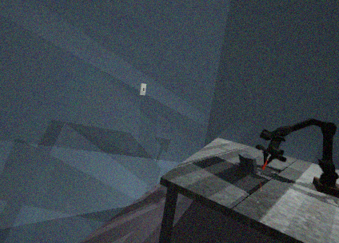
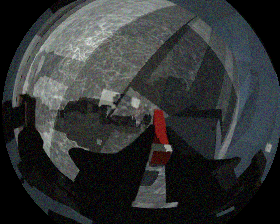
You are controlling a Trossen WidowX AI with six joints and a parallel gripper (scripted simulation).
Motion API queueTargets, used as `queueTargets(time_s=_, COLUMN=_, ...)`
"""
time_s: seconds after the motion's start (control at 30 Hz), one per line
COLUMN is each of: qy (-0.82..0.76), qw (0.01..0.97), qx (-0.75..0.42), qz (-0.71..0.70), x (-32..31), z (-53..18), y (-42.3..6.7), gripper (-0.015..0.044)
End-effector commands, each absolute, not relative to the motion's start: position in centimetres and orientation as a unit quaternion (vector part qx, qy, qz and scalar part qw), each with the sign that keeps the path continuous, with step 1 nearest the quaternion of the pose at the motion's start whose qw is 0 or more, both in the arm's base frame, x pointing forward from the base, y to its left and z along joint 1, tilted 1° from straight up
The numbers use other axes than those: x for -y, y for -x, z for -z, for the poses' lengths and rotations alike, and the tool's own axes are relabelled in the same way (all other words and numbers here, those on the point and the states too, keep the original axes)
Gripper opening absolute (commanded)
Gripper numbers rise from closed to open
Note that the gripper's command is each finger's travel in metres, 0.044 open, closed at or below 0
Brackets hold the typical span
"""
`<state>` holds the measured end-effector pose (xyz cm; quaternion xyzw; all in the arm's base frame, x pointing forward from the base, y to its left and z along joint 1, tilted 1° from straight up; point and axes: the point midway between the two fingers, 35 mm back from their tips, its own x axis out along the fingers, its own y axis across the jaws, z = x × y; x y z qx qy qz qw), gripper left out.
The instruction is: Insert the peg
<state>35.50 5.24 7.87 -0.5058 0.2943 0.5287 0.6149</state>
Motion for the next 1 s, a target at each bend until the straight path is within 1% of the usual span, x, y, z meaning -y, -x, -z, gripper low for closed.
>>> queueTargets(time_s=0.0, qy=0.493, qw=0.633, qx=-0.293, qz=-0.52, x=-4.9, z=-7.9, y=-35.6, gripper=0.0)
queueTargets(time_s=0.97, qy=0.389, qw=0.751, qx=-0.287, qz=-0.45, x=-1.9, z=-7.1, y=-36.3, gripper=0.0)
